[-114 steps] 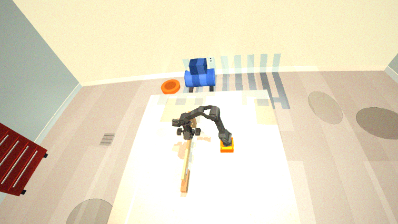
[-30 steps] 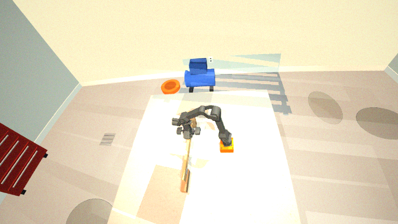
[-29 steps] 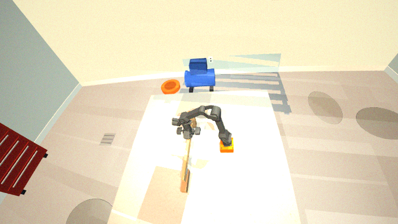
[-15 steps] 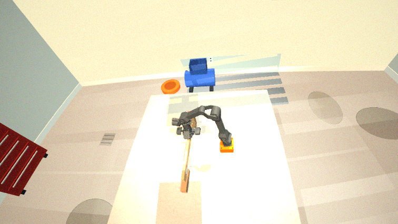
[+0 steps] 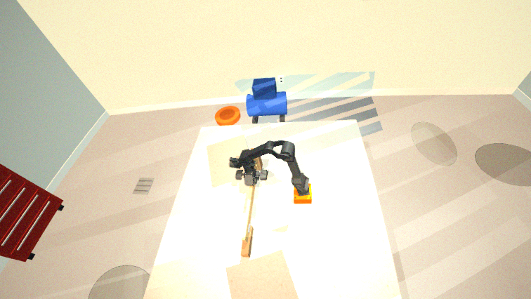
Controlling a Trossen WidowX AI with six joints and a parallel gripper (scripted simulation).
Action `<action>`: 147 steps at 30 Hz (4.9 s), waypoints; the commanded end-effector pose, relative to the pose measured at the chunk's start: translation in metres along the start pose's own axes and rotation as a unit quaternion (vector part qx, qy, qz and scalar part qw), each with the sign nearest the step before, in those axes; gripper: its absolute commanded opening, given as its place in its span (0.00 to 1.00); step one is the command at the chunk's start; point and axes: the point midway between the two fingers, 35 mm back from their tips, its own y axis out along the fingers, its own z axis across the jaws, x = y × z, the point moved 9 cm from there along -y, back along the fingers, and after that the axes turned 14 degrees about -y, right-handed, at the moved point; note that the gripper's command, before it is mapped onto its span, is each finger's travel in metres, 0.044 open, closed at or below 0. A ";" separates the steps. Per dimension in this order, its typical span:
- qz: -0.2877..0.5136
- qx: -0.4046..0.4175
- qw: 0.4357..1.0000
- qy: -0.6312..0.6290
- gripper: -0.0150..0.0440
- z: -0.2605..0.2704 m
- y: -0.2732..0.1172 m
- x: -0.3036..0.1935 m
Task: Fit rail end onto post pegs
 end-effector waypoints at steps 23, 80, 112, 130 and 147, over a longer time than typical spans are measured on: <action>0.000 -0.001 1.000 0.000 0.25 0.001 0.001 -0.007; 0.001 -0.001 1.000 0.000 0.25 0.005 0.000 -0.024; 0.001 -0.001 1.000 0.000 0.25 0.008 -0.001 -0.033; 0.002 -0.001 1.000 0.000 0.25 0.009 -0.001 -0.039; 0.002 -0.001 1.000 0.000 0.25 0.010 -0.002 -0.044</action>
